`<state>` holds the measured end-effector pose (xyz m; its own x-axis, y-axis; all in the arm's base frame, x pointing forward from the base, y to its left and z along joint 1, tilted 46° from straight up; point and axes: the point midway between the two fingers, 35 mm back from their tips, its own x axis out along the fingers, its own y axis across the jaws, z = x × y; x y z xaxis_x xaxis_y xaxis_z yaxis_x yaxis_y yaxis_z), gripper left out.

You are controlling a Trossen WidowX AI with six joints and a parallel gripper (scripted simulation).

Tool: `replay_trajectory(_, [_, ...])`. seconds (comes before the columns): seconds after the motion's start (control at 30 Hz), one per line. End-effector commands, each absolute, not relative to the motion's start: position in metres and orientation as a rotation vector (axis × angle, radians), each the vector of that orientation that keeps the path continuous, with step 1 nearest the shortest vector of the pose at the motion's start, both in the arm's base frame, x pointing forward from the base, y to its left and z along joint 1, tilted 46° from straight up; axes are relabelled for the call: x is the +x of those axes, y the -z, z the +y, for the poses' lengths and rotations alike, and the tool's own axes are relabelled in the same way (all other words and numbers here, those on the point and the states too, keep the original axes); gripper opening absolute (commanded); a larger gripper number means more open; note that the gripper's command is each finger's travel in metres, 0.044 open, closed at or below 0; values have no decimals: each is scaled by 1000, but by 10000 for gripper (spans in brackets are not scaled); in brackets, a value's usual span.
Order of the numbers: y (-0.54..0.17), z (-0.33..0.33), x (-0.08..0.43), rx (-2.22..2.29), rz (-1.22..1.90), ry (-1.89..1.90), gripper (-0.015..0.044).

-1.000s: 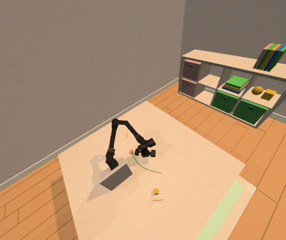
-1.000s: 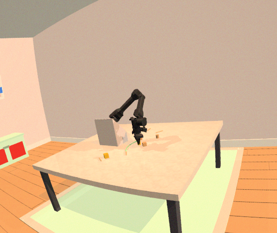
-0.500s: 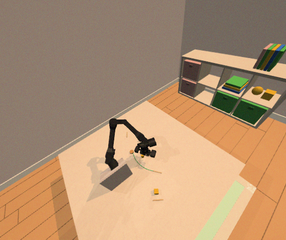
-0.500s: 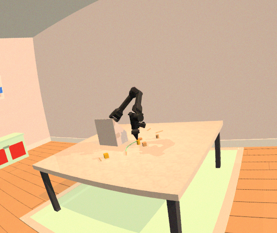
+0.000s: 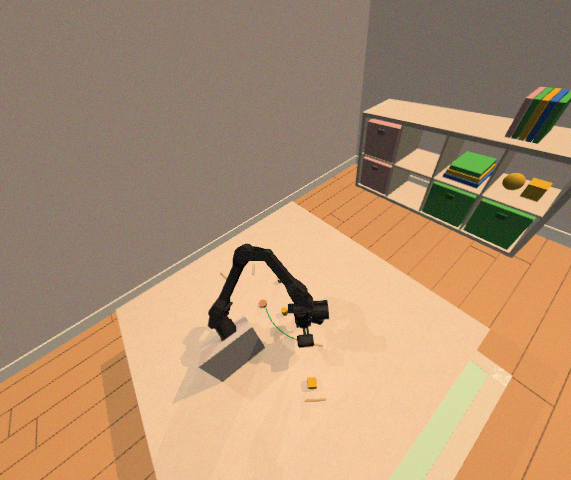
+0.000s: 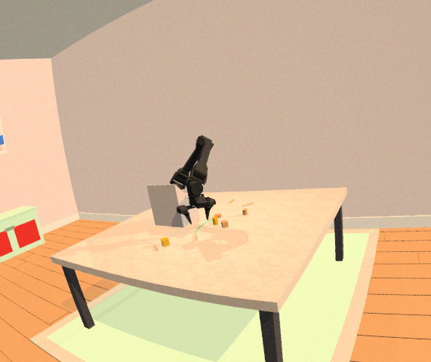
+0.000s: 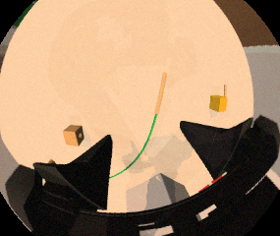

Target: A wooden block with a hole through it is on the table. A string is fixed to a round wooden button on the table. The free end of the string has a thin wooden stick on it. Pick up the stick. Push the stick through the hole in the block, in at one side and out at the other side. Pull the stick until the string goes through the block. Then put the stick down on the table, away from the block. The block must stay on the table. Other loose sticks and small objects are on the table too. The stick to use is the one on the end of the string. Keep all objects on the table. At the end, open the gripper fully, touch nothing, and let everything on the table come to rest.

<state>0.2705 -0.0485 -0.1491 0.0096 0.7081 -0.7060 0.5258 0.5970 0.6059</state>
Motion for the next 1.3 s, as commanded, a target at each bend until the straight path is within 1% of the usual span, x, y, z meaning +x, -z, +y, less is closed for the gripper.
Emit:
replay_trajectory(0.0, [174, -67, 259, 1281, 1733, 72, 440])
replay_trajectory(0.27, [174, -67, 259, 1281, 1733, 72, 440])
replay_trajectory(0.67, [174, -67, 259, 1281, 1733, 72, 125])
replay_trajectory(1.27, [182, -60, 259, 1281, 1732, 73, 120])
